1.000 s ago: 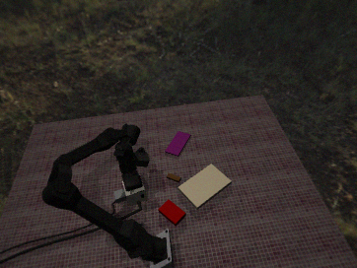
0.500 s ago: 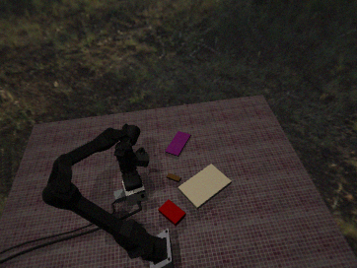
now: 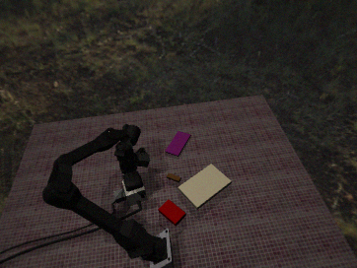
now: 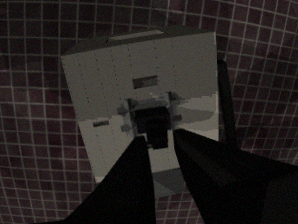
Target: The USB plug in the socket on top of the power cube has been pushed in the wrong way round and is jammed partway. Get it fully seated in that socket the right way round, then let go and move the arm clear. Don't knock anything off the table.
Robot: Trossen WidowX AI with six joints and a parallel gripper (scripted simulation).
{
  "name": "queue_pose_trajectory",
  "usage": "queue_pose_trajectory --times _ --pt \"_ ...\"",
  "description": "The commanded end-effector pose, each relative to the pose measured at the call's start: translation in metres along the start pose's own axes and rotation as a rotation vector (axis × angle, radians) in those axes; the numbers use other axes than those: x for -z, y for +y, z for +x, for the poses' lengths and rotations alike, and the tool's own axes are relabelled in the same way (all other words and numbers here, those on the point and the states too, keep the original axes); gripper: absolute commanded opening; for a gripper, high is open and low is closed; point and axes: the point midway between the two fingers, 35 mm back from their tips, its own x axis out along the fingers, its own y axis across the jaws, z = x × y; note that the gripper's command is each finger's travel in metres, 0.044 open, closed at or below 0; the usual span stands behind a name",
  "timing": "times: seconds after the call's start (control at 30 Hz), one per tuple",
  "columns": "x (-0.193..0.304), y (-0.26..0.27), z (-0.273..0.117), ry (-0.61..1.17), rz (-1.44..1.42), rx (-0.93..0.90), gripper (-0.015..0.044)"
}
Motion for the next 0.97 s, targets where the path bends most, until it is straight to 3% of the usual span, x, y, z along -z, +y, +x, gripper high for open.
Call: queue_pose_trajectory --times 0.0,0.93 --pt "0.000 0.000 -0.001 -0.001 0.000 -0.001 0.0095" --pt "0.001 0.000 -0.012 -0.001 -0.001 -0.001 0.0095"
